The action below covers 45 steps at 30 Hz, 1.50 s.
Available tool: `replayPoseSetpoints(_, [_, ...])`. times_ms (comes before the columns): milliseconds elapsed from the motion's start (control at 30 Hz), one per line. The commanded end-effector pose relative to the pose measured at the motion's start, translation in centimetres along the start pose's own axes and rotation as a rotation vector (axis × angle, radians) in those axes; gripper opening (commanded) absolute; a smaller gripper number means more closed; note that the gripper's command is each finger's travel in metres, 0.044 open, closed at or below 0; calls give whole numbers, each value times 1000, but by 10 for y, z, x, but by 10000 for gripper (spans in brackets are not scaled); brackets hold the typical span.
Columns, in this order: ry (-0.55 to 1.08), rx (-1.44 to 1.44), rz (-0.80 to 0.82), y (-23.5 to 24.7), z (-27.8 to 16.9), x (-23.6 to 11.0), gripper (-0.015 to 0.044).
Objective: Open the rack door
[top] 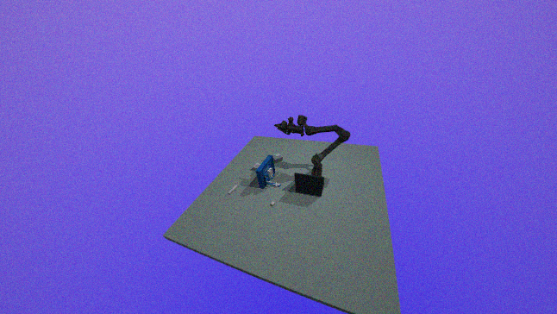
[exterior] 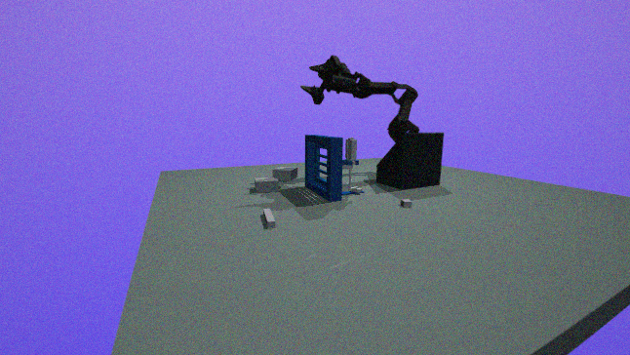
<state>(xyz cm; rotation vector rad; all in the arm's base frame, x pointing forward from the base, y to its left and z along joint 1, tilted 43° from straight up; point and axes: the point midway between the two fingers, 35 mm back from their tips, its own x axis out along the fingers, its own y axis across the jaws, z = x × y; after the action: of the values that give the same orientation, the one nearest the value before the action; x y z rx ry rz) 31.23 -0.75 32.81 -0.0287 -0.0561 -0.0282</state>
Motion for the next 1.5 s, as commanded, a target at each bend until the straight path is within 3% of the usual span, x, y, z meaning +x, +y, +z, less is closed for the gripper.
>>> replayPoseSetpoints(0, [4, 2, 0, 0, -1, 1, 374])
replayPoseSetpoints(100, [64, 26, -1, 3, -10, 9, 295])
replayPoseSetpoints(733, [540, 115, -35, 37, -97, 50, 295])
replayPoseSetpoints(1467, [1029, 54, -196, 70, -189, 51, 295])
